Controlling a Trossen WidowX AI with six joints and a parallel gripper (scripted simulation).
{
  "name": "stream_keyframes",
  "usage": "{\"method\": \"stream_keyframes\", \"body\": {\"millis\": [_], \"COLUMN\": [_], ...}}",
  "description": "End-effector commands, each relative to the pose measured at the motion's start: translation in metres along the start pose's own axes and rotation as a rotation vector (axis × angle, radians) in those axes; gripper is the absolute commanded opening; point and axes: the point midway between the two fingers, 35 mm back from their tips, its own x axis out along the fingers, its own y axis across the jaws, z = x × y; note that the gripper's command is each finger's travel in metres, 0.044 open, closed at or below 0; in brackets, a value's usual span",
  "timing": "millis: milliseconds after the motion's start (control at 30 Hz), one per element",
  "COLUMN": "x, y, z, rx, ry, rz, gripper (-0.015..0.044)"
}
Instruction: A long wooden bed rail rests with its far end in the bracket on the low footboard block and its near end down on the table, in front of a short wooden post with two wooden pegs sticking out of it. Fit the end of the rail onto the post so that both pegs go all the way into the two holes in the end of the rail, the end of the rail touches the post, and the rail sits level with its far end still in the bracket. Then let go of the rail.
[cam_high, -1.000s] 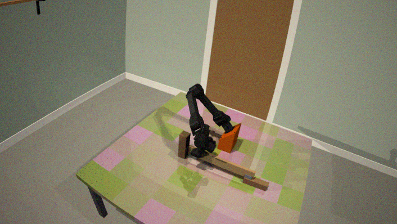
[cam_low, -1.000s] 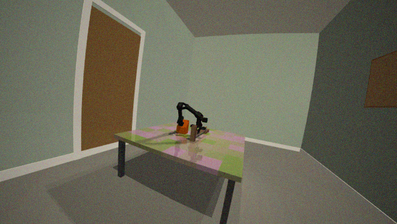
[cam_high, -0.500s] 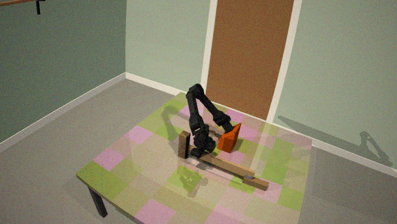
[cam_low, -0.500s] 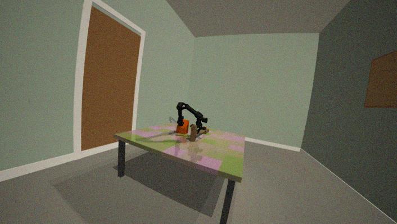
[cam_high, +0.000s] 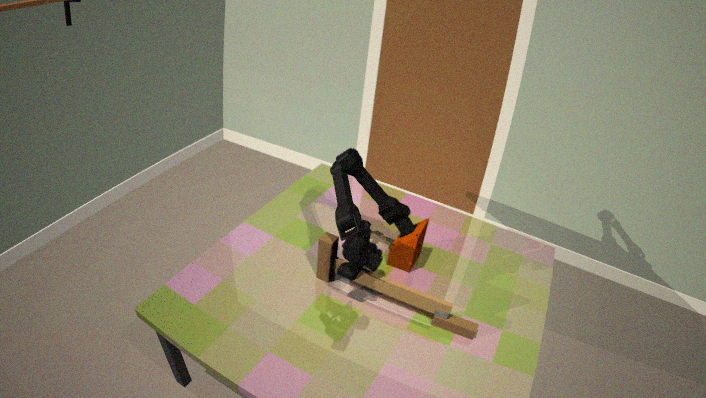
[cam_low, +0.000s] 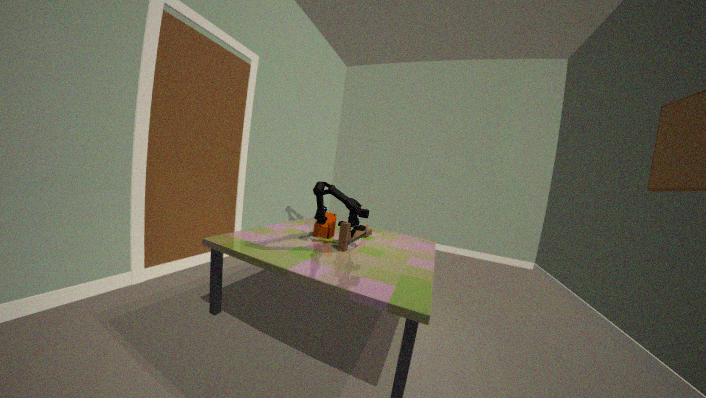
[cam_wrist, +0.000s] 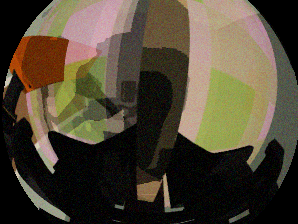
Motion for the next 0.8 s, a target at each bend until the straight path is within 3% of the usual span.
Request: {"method": "stream_keyframes", "body": {"millis": [0, 733, 767], "x": [-0.0017, -0.0023, -0.0003], "y": [-0.0024, -0.0024, 0.0001], "z": [-0.0027, -0.0094, -0.0067], "rx": [-0.001, -0.001, 0.0], "ry": [0.002, 0.002, 0.0], "rz": [-0.007, -0.007, 0.0], "gripper": [0.0, 0.0, 0.0026]}}
